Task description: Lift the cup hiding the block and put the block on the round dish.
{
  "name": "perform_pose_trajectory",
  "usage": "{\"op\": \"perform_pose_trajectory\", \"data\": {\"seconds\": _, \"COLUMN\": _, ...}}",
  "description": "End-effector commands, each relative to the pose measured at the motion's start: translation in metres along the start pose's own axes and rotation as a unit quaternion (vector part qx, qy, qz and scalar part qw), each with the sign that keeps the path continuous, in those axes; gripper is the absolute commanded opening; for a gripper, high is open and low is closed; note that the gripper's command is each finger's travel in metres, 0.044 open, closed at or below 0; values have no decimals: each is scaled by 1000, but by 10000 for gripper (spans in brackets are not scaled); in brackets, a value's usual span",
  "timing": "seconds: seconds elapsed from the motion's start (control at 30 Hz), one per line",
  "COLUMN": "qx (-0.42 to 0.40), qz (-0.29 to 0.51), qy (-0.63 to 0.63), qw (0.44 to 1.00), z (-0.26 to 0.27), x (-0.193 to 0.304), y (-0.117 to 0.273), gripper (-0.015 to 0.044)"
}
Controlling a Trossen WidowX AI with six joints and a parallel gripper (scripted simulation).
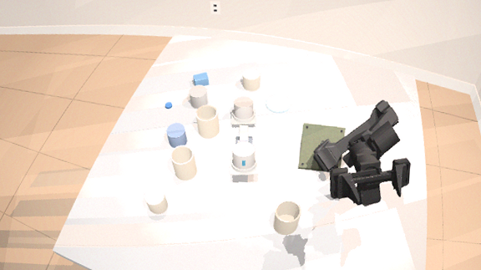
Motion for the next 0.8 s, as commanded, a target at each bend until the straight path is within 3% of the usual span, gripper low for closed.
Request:
{"op": "perform_pose_trajectory", "data": {"seconds": 0.0, "qx": -45, "qz": -14, "qy": -4, "qw": 999, "z": 29, "x": -10, "y": -3, "gripper": 440}}
{"op": "perform_pose_trajectory", "data": {"seconds": 0.77, "qx": -332, "qz": -46, "qy": -22, "qw": 942, "z": 189, "x": -25, "y": 24, "gripper": 440}}
Point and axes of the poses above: the point midway between the two fingers, 35 mm back from their tips, its own y axis back along the fingers, its own z axis across the jaws, x = y × z, the point moved 3 cm from there along y, back along the fingers, and after that the axes turned 15 degrees about -y, right-handed, at the moved point
